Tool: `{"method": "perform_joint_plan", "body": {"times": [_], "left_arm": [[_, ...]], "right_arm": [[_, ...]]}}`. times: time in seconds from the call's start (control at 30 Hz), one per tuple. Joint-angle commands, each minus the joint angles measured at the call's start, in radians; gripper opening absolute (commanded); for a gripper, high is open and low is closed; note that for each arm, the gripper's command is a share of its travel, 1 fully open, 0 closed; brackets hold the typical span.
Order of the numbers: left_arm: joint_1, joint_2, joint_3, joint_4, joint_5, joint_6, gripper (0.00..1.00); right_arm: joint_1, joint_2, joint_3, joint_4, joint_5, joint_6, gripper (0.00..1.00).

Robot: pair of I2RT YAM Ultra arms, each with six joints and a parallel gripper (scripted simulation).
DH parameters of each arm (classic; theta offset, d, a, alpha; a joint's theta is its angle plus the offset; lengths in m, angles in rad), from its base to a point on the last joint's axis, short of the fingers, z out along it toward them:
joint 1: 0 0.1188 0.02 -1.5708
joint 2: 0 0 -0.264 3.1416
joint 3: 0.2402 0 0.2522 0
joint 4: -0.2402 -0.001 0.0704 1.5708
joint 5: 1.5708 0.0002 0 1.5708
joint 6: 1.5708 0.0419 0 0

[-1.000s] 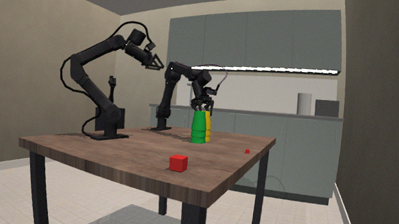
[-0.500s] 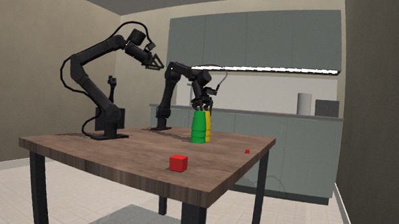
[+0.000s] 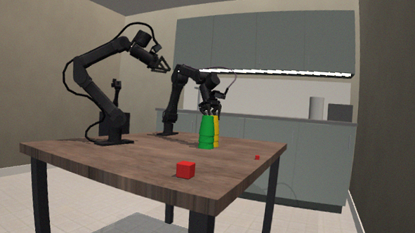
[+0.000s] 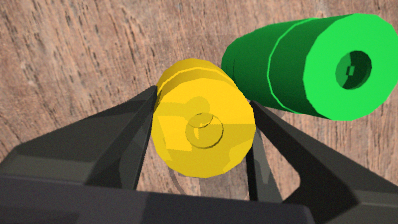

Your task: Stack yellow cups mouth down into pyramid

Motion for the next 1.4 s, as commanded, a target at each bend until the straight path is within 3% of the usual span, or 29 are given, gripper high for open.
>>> {"method": "perform_joint_plan", "body": {"times": [0.0, 0.63, 1.13, 1.37], "left_arm": [[-0.003, -0.034, 0.053, -0.037, -0.013, -0.008, 0.00], [-0.005, 0.009, 0.297, -0.252, -0.012, -0.009, 0.00], [-0.006, 0.104, 0.651, -0.508, -0.013, -0.009, 0.00], [-0.006, 0.147, 0.764, -0.565, -0.012, -0.009, 0.00]], "right_arm": [[0.007, -0.015, -0.004, -0.001, 0.004, 0.006, 1.00], [0.007, -0.015, -0.004, -0.001, 0.004, 0.006, 1.00], [0.007, -0.015, -0.004, -0.001, 0.004, 0.006, 1.00], [0.007, -0.015, -0.004, -0.001, 0.004, 0.006, 1.00]]}}
